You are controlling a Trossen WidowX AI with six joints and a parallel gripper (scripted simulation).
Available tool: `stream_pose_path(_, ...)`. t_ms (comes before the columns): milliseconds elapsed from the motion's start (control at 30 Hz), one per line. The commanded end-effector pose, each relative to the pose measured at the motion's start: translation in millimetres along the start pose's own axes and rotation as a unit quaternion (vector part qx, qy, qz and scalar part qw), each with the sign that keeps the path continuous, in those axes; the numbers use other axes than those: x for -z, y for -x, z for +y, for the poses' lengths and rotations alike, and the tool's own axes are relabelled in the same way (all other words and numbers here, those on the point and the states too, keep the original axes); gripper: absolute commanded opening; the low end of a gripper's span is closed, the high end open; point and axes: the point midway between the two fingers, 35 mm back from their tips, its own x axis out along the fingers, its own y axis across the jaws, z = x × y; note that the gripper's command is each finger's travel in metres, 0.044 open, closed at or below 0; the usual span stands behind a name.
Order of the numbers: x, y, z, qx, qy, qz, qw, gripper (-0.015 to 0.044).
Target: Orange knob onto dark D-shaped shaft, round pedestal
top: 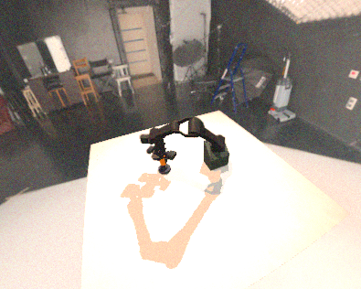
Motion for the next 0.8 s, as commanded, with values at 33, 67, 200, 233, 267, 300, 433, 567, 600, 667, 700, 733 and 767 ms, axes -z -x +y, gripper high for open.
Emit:
stream_pose_path(33,-1.5,4.1,-0.1,0.003,0.002,-0.001,1.0,0.0)
stream_pose_path(67,-1.8,4.2,-0.1,0.003,0.002,-0.001,1.0,0.0)
stream_pose_path(200,-3.3,3.7,-1.1,0.003,0.002,-0.001,1.0,0.0)
stream_pose_path(233,-3.8,3.5,-1.4,0.003,0.002,-0.001,1.0,0.0)
stream_pose_path(267,-4.3,3.2,-1.7,0.003,0.002,-0.001,1.0,0.0)
stream_pose_path(300,-4.5,2.9,-1.9,0.003,0.002,-0.001,1.0,0.0)
stream_pose_path(433,-4.1,0.4,-1.9,0.003,0.002,-0.001,1.0,0.0)
stream_pose_path(567,-3.8,-0.1,-2.1,0.003,0.002,-0.001,1.0,0.0)
stream_pose_path(600,-3.5,-0.3,-2.0,0.003,0.002,-0.001,1.0,0.0)
stream_pose_path(667,-3.0,-0.5,-1.9,0.003,0.002,-0.001,1.0,0.0)
stream_pose_path(700,-2.7,-0.7,-1.8,0.003,0.002,-0.001,1.0,0.0)
stream_pose_path(733,-2.4,-0.9,-1.6,0.003,0.002,-0.001,1.0,0.0)
stream_pose_path(767,-2.0,-1.0,-1.3,0.003,0.002,-0.001,1.0,0.0)
